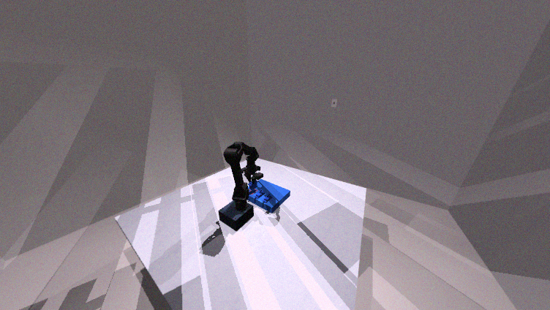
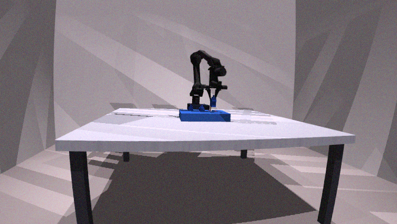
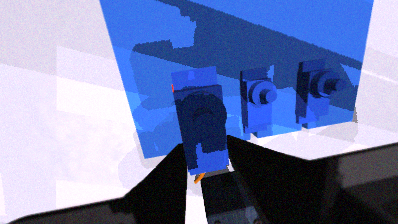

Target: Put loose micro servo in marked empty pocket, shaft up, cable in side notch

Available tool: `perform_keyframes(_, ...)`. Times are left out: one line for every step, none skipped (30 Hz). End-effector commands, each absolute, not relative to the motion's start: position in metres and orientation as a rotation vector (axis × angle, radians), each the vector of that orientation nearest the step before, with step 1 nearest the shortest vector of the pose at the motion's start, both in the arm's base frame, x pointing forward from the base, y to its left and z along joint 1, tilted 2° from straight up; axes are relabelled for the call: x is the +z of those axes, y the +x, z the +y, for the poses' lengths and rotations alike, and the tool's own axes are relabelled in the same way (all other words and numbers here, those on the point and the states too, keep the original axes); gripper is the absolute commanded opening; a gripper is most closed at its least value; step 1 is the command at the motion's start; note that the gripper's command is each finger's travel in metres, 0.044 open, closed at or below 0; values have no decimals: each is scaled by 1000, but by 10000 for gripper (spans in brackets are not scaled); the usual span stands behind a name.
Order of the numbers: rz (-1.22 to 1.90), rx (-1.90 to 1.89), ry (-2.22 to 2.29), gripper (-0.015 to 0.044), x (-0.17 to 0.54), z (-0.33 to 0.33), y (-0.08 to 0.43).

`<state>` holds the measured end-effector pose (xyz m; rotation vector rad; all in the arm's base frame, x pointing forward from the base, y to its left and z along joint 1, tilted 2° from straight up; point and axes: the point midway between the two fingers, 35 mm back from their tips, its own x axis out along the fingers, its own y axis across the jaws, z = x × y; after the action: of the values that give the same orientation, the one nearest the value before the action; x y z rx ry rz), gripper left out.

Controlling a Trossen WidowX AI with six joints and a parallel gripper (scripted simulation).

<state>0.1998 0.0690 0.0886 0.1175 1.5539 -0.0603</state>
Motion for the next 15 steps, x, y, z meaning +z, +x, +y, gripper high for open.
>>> perform_keyframes(1550, -61, 121, 0, 89, 70, 190)
perform_keyframes(1550, -61, 121, 0, 89, 70, 190)
perform_keyframes(1550, -61, 121, 0, 88, 70, 190)
perform_keyframes(1550, -61, 121, 0, 87, 70, 190)
perform_keyframes(1550, -61, 121, 0, 87, 70, 190)
perform_keyframes(1550, -61, 121, 0, 85, 70, 190)
perform_keyframes(1550, -61, 121, 0, 84, 70, 190)
perform_keyframes(1550, -61, 121, 0, 82, 70, 191)
perform_keyframes(1550, -61, 121, 0, 81, 70, 191)
perform_keyframes(1550, -61, 121, 0, 79, 71, 191)
perform_keyframes(1550, -61, 121, 0, 78, 71, 191)
perform_keyframes(1550, -61, 121, 0, 76, 71, 191)
perform_keyframes(1550, -61, 121, 0, 74, 71, 191)
perform_keyframes(1550, -61, 121, 0, 73, 71, 191)
perform_keyframes(1550, -61, 121, 0, 71, 71, 191)
